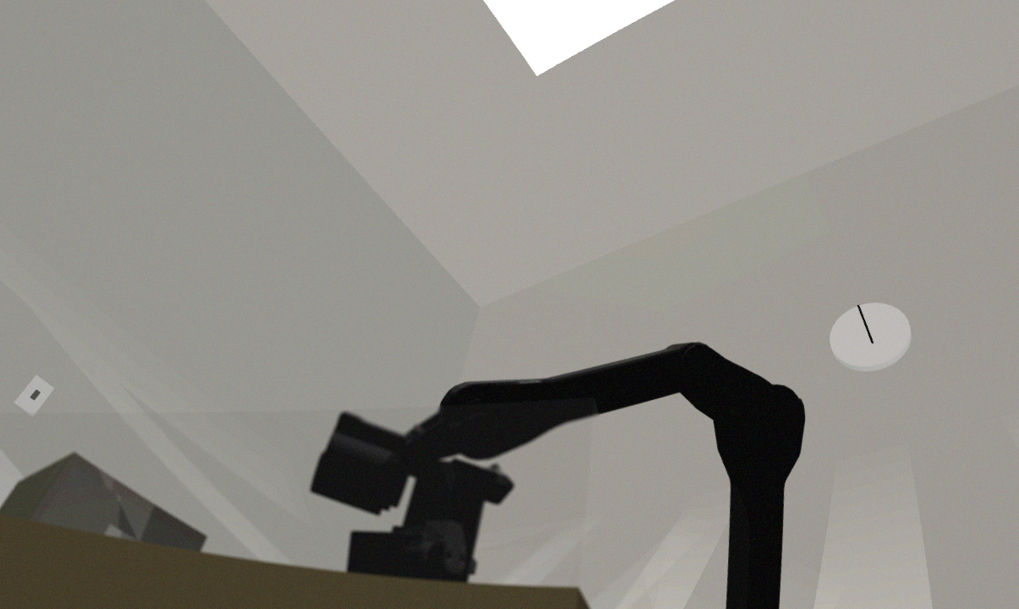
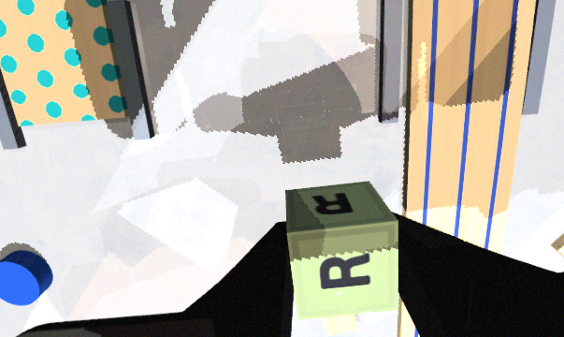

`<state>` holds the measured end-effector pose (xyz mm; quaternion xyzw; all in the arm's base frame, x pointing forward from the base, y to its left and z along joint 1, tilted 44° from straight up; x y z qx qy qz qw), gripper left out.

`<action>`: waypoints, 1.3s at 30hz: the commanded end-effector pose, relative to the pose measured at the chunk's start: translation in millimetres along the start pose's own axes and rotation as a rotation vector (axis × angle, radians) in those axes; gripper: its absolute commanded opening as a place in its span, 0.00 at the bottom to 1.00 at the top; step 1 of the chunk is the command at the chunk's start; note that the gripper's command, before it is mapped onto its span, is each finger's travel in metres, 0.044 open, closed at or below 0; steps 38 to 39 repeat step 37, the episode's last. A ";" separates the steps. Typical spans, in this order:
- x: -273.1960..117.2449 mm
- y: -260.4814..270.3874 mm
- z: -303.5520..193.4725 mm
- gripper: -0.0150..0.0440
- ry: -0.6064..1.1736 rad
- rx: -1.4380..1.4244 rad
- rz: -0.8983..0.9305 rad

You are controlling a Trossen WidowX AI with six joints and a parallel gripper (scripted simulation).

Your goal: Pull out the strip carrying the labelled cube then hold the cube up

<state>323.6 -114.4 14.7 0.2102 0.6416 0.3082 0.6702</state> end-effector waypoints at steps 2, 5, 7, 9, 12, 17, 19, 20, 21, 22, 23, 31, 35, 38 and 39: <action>2.8 5.2 -15.8 0.25 0.009 0.002 0.002; 3.6 8.2 -23.3 0.25 0.009 0.002 0.003; 2.7 8.4 -23.7 0.25 0.009 0.002 0.003; -5.0 8.1 -23.4 0.25 0.009 0.002 0.002; -23.6 8.0 -23.2 0.25 0.009 0.003 0.001; -32.5 8.2 -23.5 0.25 0.010 0.003 0.001; -32.5 8.2 -23.5 0.25 0.010 0.003 0.001; -32.5 8.2 -23.5 0.25 0.010 0.003 0.001; -32.5 8.2 -23.5 0.25 0.010 0.003 0.001; -32.5 8.2 -23.5 0.25 0.010 0.003 0.001; -32.5 8.2 -23.5 0.25 0.010 0.003 0.001; -32.5 8.2 -23.5 0.25 0.010 0.003 0.001; -32.5 8.2 -23.5 0.25 0.010 0.003 0.001; -32.5 8.2 -23.5 0.25 0.010 0.003 0.001; -32.5 8.2 -23.5 0.25 0.010 0.003 0.001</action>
Point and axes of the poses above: the point midway between the two fingers, 35 mm back from their tips, its own x axis out along the fingers, its own y axis across the jaws, z = x × y, the point moved 8 cm from there along -x, back along the fingers, and after that the axes turned 14 degrees about x, right-handed, at the moved point
